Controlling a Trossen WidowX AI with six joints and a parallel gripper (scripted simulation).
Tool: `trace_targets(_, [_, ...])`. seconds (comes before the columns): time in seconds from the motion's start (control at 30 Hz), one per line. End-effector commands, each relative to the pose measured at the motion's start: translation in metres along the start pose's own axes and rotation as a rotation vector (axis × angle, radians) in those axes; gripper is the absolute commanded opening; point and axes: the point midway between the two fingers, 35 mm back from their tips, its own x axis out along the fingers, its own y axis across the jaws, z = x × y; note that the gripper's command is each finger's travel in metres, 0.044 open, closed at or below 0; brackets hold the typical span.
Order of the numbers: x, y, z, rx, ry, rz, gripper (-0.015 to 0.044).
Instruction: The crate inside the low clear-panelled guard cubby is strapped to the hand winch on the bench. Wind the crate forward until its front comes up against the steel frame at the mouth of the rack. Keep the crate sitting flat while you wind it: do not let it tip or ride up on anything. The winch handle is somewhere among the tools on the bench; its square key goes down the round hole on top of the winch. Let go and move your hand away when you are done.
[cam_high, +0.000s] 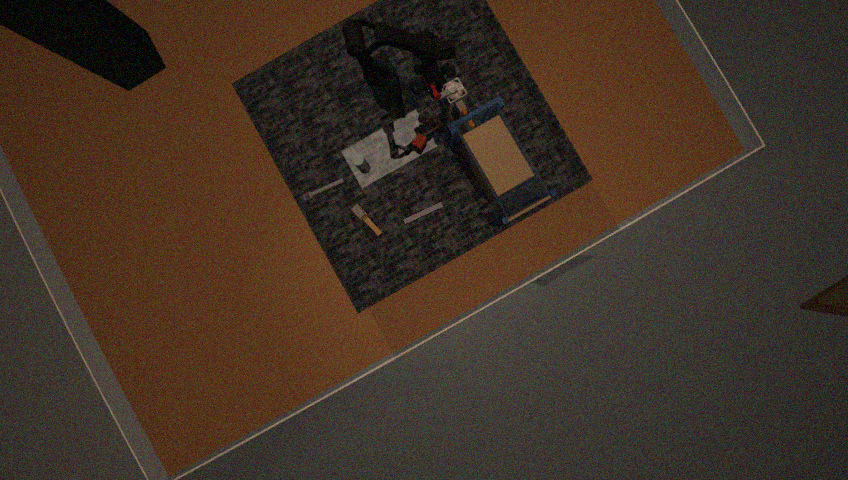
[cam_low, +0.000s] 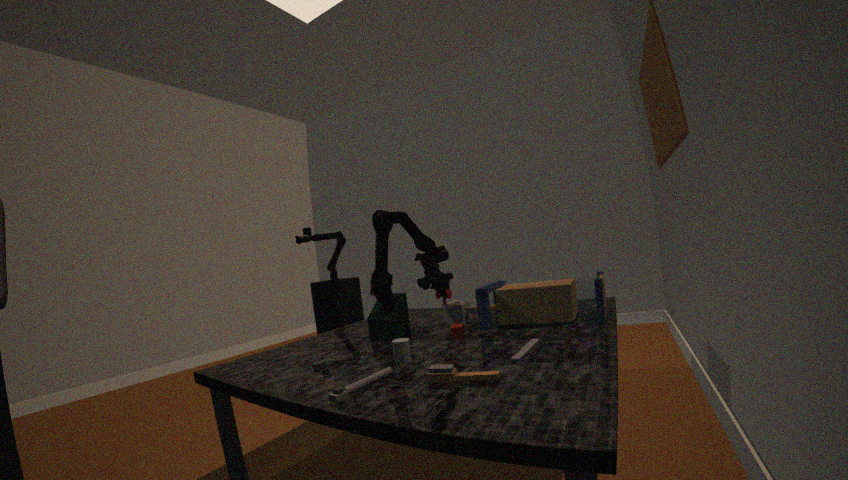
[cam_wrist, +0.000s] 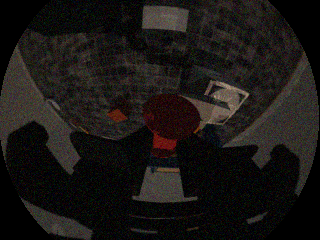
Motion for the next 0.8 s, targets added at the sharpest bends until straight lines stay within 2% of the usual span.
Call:
trace_targets(0.0, [0.006, 0.000, -0.012, 0.029, 0.012, 0.000, 0.0000])
trace_targets(0.77, [0.017, -0.007, -0.038, 0.030, 0.014, 0.001, 0.0000])
